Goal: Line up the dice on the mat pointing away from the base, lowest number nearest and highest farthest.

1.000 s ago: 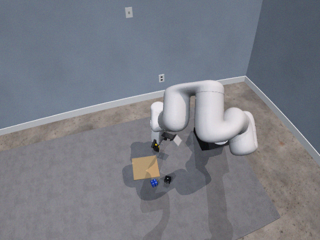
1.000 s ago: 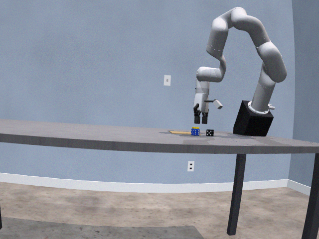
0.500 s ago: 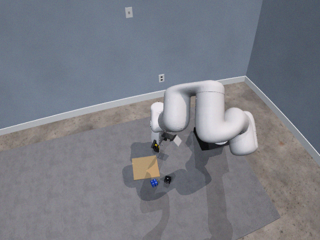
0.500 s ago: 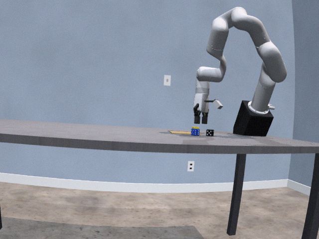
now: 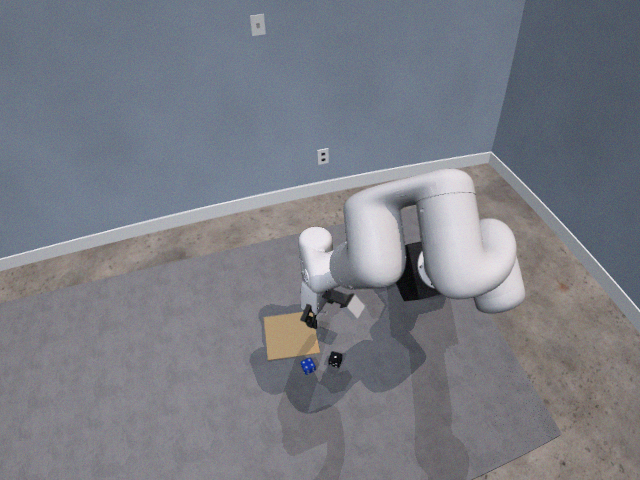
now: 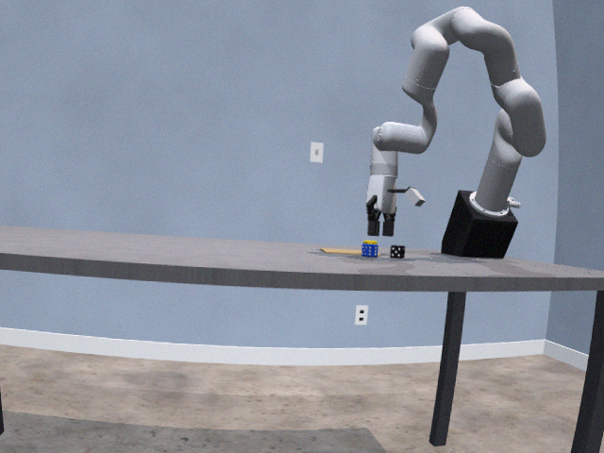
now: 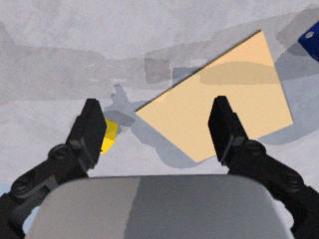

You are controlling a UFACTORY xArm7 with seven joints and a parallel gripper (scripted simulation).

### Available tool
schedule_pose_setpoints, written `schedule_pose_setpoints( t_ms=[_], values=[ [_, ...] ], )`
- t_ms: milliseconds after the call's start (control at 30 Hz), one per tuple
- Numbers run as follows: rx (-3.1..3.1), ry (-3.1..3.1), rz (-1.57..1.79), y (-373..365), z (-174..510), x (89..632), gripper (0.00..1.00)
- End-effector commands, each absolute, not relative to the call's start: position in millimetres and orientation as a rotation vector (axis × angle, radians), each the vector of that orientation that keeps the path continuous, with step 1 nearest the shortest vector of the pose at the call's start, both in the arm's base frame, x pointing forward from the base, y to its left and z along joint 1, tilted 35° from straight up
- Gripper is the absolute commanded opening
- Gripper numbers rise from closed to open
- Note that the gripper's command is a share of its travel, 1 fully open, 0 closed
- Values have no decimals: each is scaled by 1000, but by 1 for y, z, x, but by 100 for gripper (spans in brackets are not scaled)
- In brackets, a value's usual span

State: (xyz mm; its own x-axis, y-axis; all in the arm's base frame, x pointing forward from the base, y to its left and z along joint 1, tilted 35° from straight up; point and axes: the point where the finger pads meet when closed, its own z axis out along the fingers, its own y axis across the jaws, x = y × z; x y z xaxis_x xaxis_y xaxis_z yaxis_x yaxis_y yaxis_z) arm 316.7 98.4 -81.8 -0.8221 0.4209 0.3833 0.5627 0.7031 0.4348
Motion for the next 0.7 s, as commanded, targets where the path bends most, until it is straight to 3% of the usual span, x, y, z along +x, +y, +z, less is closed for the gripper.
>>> schedule_pose_setpoints(
  t_ms=[0, 667],
  values=[
    [-792, -2660, -793, 119, -64, 322, 100],
    [-792, -2660, -793, 217, 2, 338, 100]
  ],
)
